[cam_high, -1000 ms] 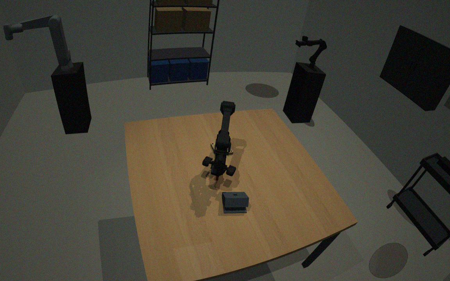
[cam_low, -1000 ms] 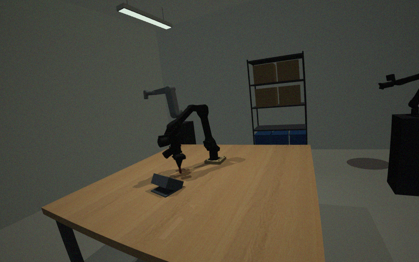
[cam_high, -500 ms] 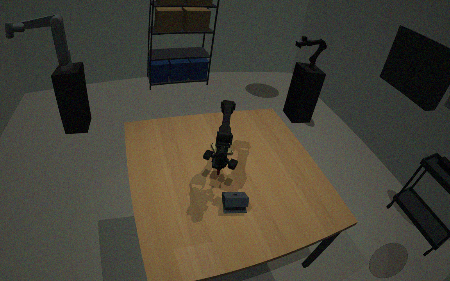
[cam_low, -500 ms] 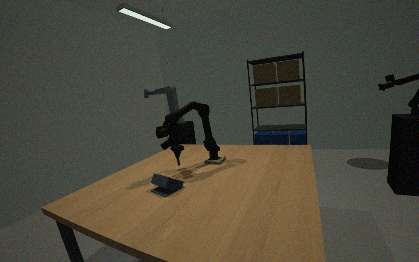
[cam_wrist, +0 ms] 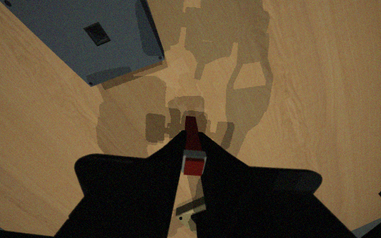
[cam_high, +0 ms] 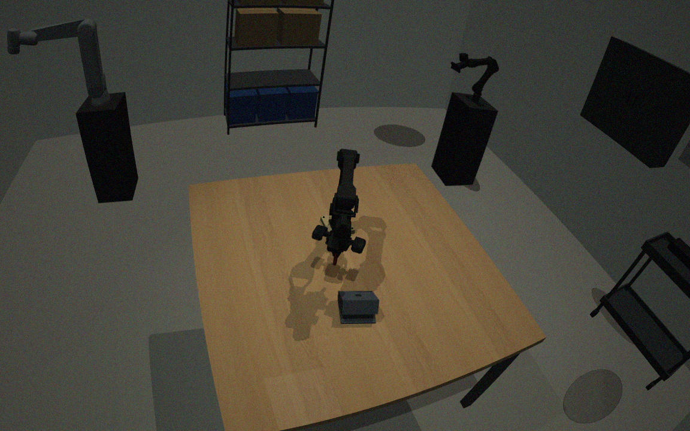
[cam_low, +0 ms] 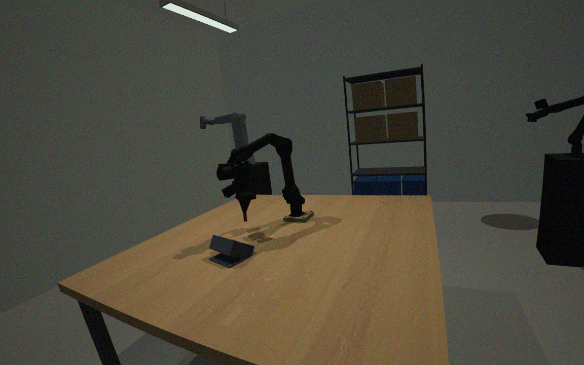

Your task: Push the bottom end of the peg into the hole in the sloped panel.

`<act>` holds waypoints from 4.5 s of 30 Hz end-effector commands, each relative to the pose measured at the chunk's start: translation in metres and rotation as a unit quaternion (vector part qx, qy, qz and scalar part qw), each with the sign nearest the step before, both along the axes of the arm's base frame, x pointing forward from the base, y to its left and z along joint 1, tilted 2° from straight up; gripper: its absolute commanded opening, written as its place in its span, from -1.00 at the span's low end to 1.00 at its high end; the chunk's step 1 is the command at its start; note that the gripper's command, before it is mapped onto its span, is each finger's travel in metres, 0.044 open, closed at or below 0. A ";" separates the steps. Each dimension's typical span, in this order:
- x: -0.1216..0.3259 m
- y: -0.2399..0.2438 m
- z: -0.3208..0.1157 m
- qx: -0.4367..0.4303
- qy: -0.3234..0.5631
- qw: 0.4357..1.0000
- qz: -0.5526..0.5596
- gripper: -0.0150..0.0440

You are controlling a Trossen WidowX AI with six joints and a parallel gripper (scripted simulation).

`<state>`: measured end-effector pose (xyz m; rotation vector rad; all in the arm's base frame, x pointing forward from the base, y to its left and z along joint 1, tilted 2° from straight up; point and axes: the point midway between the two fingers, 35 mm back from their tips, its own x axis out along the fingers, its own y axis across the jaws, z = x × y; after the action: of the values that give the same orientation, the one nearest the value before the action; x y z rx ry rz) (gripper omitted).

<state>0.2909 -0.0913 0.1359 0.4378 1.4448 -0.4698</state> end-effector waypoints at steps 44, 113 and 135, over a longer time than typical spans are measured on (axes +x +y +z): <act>0.056 0.057 0.029 -0.083 -0.196 0.960 0.181 -0.49; 0.108 0.061 -0.023 -0.097 -0.237 0.945 0.205 -0.49; 0.103 0.061 -0.026 -0.097 -0.237 0.945 0.205 -0.49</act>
<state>0.3971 -0.0300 0.1133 0.0725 0.9664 -0.1481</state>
